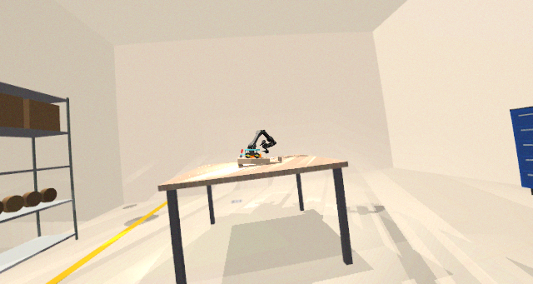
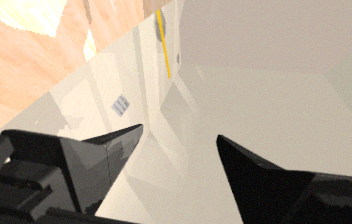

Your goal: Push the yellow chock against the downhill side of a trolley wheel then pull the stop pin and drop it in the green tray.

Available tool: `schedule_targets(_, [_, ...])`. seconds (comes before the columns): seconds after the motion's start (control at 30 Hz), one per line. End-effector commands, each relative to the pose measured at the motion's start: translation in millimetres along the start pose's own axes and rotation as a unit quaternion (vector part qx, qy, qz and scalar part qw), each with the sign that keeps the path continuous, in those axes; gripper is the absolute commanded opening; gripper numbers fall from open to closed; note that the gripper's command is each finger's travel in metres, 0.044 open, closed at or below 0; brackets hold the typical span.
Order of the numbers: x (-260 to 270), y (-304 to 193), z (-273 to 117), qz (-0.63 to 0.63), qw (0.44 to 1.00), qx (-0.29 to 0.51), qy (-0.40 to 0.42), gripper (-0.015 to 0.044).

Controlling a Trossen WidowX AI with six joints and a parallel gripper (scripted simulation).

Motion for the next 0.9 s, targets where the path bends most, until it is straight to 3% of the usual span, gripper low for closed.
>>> schedule_targets(0.0, [0, 0, -2, 0.001, 1.000, 0.002, 0.001, 0.0374])
schedule_targets(0.23, [2, -2, -79, 0.035, 0.995, 0.087, 0.038, 0.0190])
schedule_targets(0.87, [4, 67, -292, 0.163, 0.920, 0.335, 0.123, 0.0190])
Point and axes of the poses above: the point midway between the two fingers, 35 mm back from their tips, its own z axis out along the fingers, its own x axis across the jaws, y = z × x, the point moved 7 cm from there along -z, back along the fingers, and after that the axes turned 2 degrees about -z, right-handed, at the moved point
